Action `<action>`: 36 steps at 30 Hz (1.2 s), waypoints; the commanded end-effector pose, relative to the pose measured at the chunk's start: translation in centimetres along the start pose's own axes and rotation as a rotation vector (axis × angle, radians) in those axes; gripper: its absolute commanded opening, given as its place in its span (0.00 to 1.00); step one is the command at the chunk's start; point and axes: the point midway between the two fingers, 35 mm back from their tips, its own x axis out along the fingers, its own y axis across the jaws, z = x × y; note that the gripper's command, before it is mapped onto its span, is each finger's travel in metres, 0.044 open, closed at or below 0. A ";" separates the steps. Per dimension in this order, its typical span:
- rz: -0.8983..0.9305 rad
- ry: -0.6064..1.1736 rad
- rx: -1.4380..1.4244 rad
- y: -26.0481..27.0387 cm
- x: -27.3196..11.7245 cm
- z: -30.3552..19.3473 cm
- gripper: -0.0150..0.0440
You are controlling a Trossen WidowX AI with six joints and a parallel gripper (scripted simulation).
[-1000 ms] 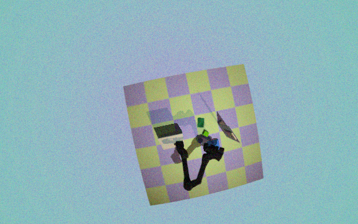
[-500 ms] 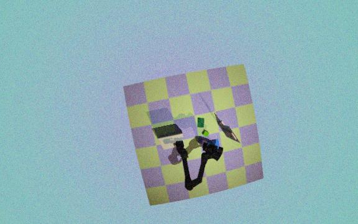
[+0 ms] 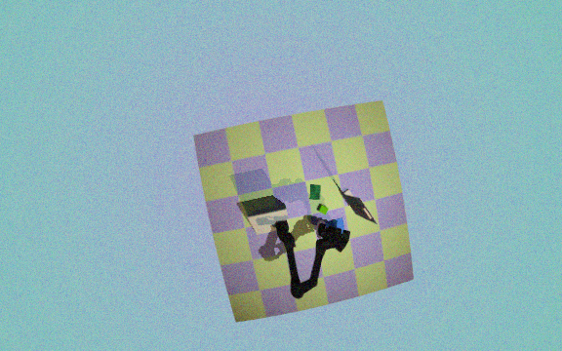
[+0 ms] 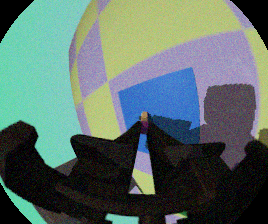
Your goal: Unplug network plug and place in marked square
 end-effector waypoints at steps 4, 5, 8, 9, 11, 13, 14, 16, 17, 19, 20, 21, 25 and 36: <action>-0.001 -0.001 0.000 0.0 0.0 0.0 0.52; -0.001 -0.001 0.000 0.0 0.0 0.0 0.52; -0.001 -0.001 0.000 0.0 0.0 0.0 0.52; -0.001 -0.001 0.000 0.0 0.0 0.0 0.52; -0.001 0.000 0.000 0.0 -0.2 0.0 0.52; -0.002 0.001 0.000 0.0 -0.5 -0.1 0.52; -0.002 0.001 0.000 0.0 -0.6 -0.1 0.52; -0.003 0.002 0.000 0.0 -0.9 -0.1 0.52; -0.003 0.002 -0.001 0.0 -1.1 -0.1 0.52; -0.003 0.003 -0.001 0.0 -1.4 -0.1 0.52; -0.004 0.003 -0.001 0.0 -1.5 -0.2 0.52; -0.004 0.003 -0.001 0.0 -1.6 -0.2 0.52; -0.004 0.004 -0.002 0.0 -2.2 -0.2 0.52; -0.007 0.007 -0.002 0.4 -3.2 -0.4 0.52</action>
